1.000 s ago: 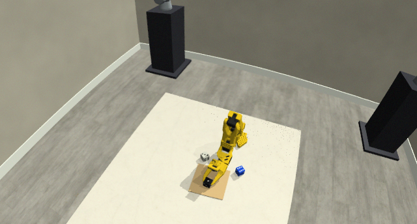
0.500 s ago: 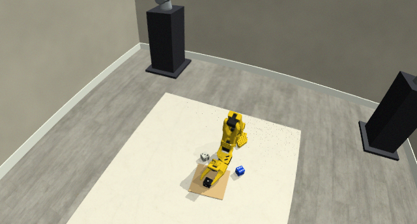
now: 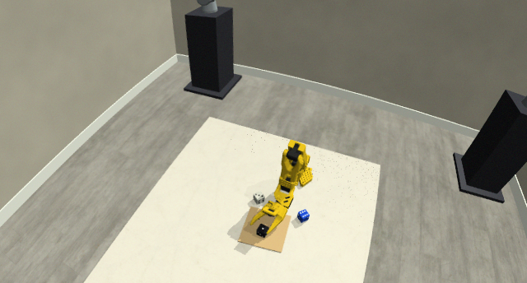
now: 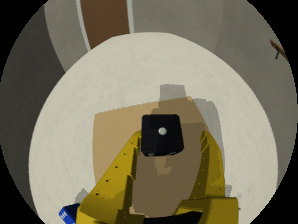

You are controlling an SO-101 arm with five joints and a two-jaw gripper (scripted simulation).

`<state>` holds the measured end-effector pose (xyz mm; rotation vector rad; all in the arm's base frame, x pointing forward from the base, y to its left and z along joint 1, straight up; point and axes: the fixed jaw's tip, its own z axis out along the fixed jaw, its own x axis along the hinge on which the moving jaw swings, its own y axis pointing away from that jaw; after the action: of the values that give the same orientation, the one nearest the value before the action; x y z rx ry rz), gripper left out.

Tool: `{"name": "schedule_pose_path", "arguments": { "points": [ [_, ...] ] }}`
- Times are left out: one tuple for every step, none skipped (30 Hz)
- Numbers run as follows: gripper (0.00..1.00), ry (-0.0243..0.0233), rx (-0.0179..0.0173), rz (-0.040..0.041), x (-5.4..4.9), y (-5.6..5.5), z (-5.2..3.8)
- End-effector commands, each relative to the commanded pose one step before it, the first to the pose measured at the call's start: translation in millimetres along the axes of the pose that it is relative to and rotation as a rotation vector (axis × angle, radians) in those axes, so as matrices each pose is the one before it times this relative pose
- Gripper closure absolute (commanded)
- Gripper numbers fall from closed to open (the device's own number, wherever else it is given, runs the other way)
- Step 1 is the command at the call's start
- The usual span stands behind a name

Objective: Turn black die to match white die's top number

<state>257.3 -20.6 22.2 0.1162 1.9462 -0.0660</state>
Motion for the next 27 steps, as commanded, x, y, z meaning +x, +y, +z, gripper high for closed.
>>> {"name": "schedule_pose_path", "arguments": {
  "points": [
    [0.64,-0.0763,0.00333,0.007,-17.54,-1.02,2.409],
    [0.64,0.0,0.0,0.0,-0.33,0.01,-0.012],
    [0.64,0.0,0.0,0.0,-0.6,0.01,-0.029],
    [0.64,0.0,0.0,0.0,-0.91,0.01,-0.048],
    [0.64,0.0,0.0,0.0,-1.25,0.02,-0.09],
    [0.64,0.0,0.0,0.0,-1.6,0.03,-0.136],
    [0.64,0.0,0.0,0.0,-1.93,0.03,-0.202],
    [0.64,0.0,0.0,0.0,-2.26,0.03,-0.293],
    [0.64,0.0,0.0,0.0,-2.55,0.04,-0.404],
    [0.64,0.0,0.0,0.0,-2.79,0.04,-0.531],
    [0.64,0.0,0.0,0.0,-2.97,0.04,-0.674],
    [0.64,0.0,0.0,0.0,-3.1,0.05,-0.815],
    [0.64,0.0,0.0,0.0,-3.17,0.04,-0.966],
    [0.64,0.0,0.0,0.0,-3.17,0.05,-1.105],
    [0.64,0.0,0.0,0.0,0.0,0.0,0.0],
    [0.64,0.0,0.0,0.0,0.0,0.0,0.0],
    [0.64,0.00002,-0.00001,-0.00002,-3.11,0.05,-1.217],
    [0.64,0.0,0.0,0.0,-2.99,0.05,-1.311],
    [0.64,0.0,0.0,0.0,-2.82,0.04,-1.363],
    [0.64,0.0,0.0,0.0,-2.6,0.04,-1.377],
    [0.64,0.0,0.0,0.0,-2.36,0.03,-1.35],
    [0.64,0.0,0.0,0.0,-2.09,0.04,-1.283],
    [0.64,0.0,0.0,0.0,-1.79,0.02,-1.175],
    [0.64,0.0,0.0,0.0,-1.5,0.02,-1.037],
    [0.64,0.0,0.0,0.0,-1.21,0.02,-0.868],
    [0.64,0.0,0.0,0.0,-0.93,0.01,-0.694],
    [0.64,0.0,0.0,0.0,-0.67,0.01,-0.505]
  ]
}}
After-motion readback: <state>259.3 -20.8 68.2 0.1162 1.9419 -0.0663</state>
